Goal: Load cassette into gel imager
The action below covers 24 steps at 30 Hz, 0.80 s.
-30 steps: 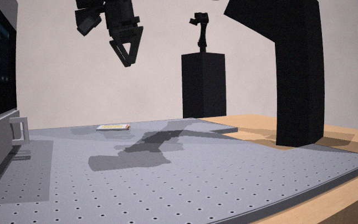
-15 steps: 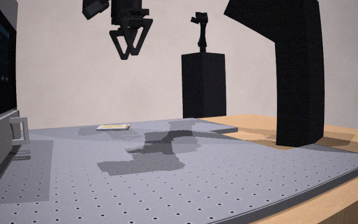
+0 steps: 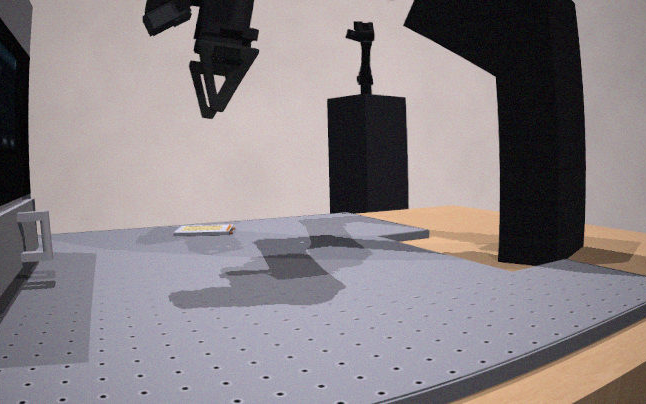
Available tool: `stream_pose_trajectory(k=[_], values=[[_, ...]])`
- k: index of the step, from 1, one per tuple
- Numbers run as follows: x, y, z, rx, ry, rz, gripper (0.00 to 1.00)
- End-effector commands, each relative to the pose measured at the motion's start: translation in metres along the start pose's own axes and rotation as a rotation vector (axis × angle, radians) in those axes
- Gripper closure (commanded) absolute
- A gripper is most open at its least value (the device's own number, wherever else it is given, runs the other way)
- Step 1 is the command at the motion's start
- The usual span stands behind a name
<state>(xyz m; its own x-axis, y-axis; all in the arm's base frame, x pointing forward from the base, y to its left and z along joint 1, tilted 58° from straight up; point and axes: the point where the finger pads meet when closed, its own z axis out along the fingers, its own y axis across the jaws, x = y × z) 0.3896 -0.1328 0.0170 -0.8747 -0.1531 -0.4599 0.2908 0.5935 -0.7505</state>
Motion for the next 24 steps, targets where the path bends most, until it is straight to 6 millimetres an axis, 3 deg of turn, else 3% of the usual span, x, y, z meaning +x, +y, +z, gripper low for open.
stream_pose_trajectory(k=[1,8,9,12,13,17,21,24], values=[[-0.01,0.002,0.012,0.005,-0.133,-0.08,0.18],[-0.036,0.005,0.03,-0.003,-0.353,-0.084,0.32],[-0.049,0.004,0.034,0.004,-0.365,-0.071,0.34],[-0.054,0.005,0.037,0.004,-0.365,-0.071,0.36],[-0.065,0.016,0.029,-0.014,-0.393,-0.085,0.38],[-0.074,0.007,0.051,0.004,-0.365,-0.071,0.46],[-0.091,0.019,0.057,-0.017,-0.363,-0.098,0.54],[-0.099,0.014,0.072,-0.007,-0.348,-0.09,0.6]])
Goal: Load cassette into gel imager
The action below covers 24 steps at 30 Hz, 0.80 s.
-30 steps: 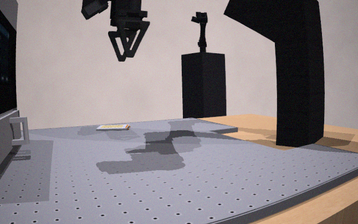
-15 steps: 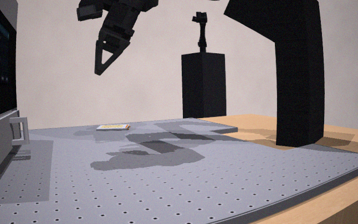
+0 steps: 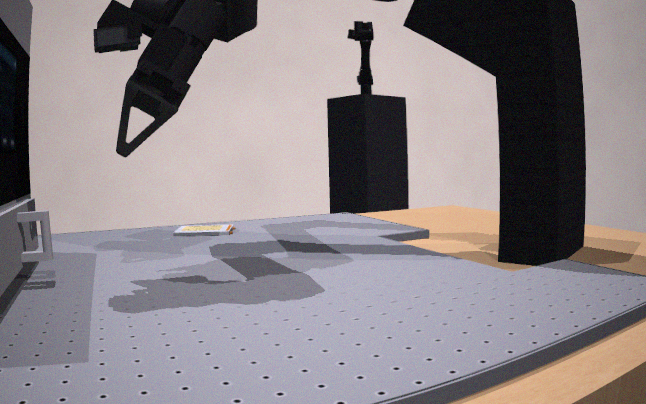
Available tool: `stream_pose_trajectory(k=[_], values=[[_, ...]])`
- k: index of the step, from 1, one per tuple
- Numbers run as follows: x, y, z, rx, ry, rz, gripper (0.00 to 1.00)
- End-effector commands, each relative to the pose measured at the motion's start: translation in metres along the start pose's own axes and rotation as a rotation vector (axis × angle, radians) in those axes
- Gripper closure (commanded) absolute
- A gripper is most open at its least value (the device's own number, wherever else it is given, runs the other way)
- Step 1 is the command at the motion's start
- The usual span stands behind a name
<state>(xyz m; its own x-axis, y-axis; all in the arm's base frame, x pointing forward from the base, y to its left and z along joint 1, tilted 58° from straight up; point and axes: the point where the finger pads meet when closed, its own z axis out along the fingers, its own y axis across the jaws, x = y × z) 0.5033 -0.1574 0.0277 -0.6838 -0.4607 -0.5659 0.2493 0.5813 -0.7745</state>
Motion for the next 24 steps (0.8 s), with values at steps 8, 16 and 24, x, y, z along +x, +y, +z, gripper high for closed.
stream_pose_trajectory(k=[8,16,24], values=[[-0.019,0.013,0.031,-0.023,0.011,-0.045,0.72],[-0.042,0.016,0.062,-0.023,0.011,-0.045,0.74],[-0.046,0.007,0.06,-0.006,0.001,-0.02,0.74]])
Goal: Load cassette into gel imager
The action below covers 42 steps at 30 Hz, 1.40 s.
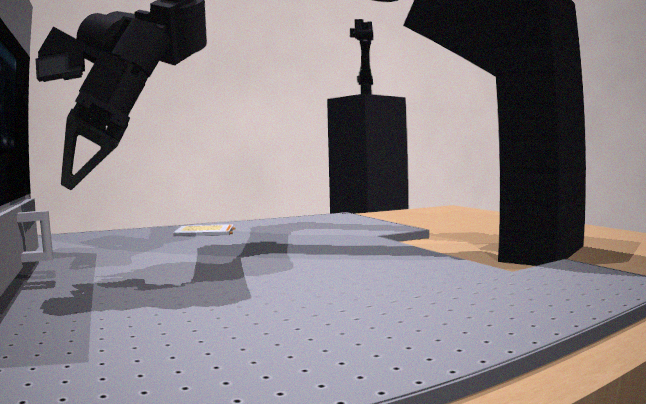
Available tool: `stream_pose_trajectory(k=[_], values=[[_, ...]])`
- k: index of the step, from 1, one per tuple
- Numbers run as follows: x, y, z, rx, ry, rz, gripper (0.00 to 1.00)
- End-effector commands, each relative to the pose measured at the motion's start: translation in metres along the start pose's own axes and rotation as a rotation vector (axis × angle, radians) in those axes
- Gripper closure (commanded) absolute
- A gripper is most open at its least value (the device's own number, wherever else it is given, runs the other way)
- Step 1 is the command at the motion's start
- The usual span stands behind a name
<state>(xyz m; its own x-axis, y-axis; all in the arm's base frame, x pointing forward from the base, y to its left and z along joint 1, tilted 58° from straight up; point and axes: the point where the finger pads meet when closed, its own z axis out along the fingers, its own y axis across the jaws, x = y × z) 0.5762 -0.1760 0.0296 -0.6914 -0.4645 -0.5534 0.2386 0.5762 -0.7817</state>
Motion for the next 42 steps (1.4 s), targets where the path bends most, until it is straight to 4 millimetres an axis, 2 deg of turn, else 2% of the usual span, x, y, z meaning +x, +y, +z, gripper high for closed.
stream_pose_trajectory(k=[1,6,9,13,16,19,24,29,32,33,34,39,42], values=[[-0.003,0.001,-0.002,-0.004,-0.005,-0.006,0.74],[-0.003,0.001,-0.002,-0.004,-0.005,-0.006,0.74],[0.01,0.001,0.01,-0.009,0.023,-0.024,0.74],[0.0,0.01,0.009,-0.021,0.004,-0.031,0.74],[-0.003,0.008,0.009,-0.017,-0.001,-0.028,0.74],[0.01,0.001,0.021,-0.009,0.023,-0.024,0.74],[0.0,0.011,0.021,-0.022,0.004,-0.031,0.74],[0.01,0.001,0.034,-0.009,0.023,-0.024,0.74],[0.006,0.006,0.032,-0.015,0.014,-0.027,0.74],[-0.011,0.012,0.025,-0.024,-0.016,-0.03,0.74],[-0.007,0.017,0.027,-0.03,-0.011,-0.035,0.74],[0.011,0.001,0.045,-0.009,0.023,-0.024,0.74],[0.004,0.008,0.044,-0.018,0.01,-0.029,0.74]])
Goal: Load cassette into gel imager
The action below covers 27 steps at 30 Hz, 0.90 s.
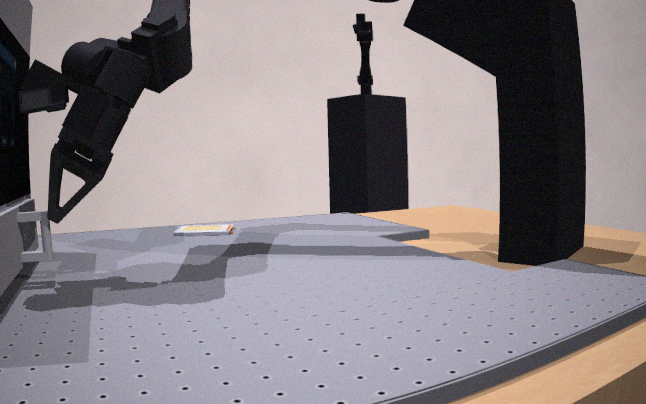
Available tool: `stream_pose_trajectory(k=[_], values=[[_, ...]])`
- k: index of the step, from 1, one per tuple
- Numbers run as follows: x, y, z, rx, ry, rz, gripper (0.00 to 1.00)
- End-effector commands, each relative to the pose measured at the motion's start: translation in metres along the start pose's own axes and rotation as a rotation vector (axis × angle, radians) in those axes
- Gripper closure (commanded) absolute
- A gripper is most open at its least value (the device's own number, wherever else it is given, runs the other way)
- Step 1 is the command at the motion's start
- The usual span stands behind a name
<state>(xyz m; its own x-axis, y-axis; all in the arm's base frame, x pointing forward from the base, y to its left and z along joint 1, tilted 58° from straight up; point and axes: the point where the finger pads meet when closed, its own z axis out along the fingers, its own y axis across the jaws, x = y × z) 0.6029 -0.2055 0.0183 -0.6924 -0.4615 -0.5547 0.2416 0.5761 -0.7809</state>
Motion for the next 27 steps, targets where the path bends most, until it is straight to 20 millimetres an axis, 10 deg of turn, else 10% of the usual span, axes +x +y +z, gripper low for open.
stream_pose_trajectory(k=[1,24,27], values=[[0.0,0.013,0.003,-0.023,0.002,-0.033,0.74],[0.01,0.003,0.034,-0.011,0.021,-0.026,0.74],[-0.018,0.01,0.021,-0.02,-0.024,-0.027,0.74]])
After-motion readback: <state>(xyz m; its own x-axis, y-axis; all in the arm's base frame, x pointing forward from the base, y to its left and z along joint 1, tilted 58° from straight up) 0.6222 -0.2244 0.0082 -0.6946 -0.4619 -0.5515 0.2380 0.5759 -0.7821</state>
